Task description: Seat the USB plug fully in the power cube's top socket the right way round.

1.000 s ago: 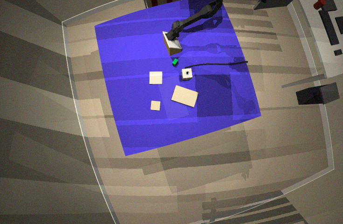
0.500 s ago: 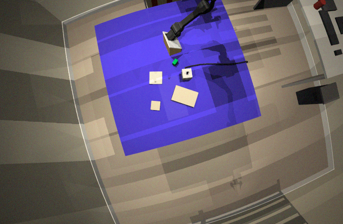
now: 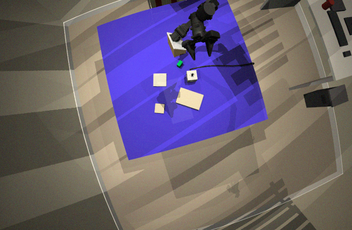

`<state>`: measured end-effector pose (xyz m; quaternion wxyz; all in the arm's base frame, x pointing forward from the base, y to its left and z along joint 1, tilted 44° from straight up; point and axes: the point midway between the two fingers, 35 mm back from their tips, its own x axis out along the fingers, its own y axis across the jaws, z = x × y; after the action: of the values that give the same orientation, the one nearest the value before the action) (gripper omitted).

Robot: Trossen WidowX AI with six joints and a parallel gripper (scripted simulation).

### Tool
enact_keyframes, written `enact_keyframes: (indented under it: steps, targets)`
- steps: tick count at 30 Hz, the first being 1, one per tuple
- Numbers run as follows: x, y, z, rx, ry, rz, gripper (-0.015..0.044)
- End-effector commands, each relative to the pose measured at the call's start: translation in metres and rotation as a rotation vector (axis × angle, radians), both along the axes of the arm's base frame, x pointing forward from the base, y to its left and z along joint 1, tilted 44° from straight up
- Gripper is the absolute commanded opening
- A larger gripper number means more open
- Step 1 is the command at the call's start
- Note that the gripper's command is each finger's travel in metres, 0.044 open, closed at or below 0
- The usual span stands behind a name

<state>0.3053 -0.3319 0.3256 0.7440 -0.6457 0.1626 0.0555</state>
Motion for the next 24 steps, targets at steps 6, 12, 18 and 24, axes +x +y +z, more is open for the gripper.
enact_keyframes:
  steps: [6,12,18,24]
  targets:
    - [0.061,0.093,-0.127,0.406,0.318,0.189,0.044]
    - [0.066,0.182,-0.201,0.61,0.619,0.304,0.044]
    - [0.034,0.282,-0.257,0.796,1.001,0.425,0.044]
    - [0.019,0.302,-0.269,0.833,1.104,0.449,0.044]
